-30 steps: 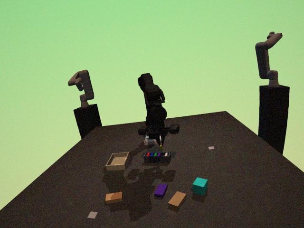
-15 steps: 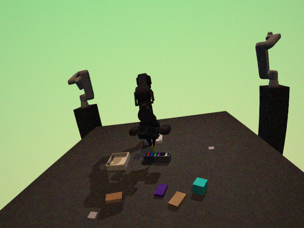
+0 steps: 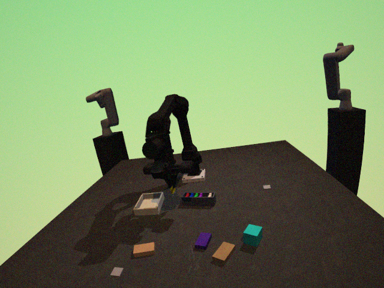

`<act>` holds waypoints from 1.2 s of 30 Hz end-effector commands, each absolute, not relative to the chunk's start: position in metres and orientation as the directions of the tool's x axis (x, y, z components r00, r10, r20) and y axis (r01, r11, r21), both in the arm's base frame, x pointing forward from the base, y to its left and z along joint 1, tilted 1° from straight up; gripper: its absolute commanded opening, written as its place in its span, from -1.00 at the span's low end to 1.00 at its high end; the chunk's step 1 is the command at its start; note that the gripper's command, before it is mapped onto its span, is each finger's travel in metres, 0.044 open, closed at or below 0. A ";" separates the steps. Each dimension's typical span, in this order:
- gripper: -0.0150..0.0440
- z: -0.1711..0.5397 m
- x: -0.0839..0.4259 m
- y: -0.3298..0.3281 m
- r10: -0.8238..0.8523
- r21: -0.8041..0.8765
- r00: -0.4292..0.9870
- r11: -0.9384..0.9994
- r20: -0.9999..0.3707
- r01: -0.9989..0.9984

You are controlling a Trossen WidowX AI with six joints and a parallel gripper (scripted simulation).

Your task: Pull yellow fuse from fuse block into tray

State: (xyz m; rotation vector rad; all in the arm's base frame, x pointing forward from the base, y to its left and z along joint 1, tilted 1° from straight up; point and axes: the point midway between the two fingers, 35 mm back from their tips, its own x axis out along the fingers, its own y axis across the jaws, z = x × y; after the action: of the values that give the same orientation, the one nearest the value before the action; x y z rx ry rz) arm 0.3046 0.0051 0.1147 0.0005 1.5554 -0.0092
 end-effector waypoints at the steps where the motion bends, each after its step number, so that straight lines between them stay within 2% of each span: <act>1: -0.49 0.116 0.308 -0.013 -0.012 -0.012 0.018 1.000 -1.000 0.003; 20: -0.49 0.117 0.300 -0.117 -0.021 -0.021 0.017 1.000 -1.000 0.003; 36: -0.49 0.099 0.301 -0.122 -0.021 -0.021 0.017 1.000 -1.000 0.003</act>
State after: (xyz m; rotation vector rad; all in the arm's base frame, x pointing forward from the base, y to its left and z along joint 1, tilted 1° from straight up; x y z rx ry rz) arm 0.3018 -0.1215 0.1040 -0.0109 1.5480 -0.0216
